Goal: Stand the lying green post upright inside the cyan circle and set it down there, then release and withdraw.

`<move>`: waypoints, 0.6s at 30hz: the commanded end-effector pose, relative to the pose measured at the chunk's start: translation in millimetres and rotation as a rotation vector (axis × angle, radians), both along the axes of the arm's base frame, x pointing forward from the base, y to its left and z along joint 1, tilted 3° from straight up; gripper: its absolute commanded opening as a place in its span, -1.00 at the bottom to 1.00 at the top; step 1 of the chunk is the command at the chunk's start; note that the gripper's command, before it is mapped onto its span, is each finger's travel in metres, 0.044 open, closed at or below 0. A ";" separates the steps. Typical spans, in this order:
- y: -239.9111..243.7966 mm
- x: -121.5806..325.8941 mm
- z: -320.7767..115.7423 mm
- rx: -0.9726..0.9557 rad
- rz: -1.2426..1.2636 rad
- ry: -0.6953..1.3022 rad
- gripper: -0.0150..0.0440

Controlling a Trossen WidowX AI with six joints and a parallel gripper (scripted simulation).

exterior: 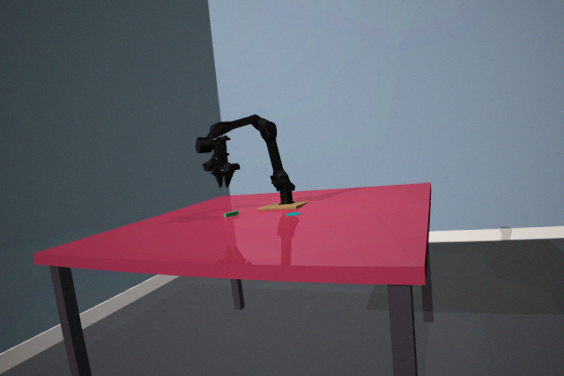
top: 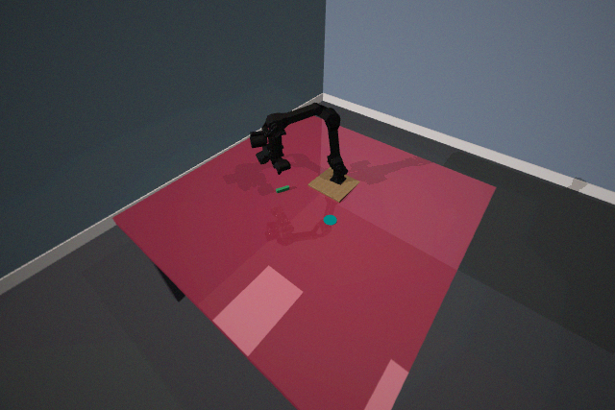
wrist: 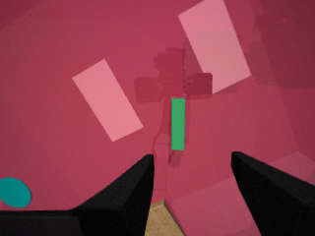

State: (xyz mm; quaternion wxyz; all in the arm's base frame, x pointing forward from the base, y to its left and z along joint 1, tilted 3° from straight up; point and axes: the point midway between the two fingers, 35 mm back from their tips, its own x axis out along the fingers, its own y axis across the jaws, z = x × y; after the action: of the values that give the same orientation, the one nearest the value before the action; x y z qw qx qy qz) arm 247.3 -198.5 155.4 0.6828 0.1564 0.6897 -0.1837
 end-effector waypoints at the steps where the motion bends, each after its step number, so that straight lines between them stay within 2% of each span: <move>1: 0.2 1.7 -5.6 0.021 -0.047 0.013 0.30; 5: -0.7 2.5 -11.8 0.021 -0.047 0.012 0.30; 18: -1.4 -2.0 -122.2 0.021 -0.047 0.013 0.30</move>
State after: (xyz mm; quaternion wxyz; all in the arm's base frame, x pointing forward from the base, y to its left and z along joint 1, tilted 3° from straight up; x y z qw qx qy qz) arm 248.3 -202.1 52.4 0.6714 0.1776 0.6926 -0.1951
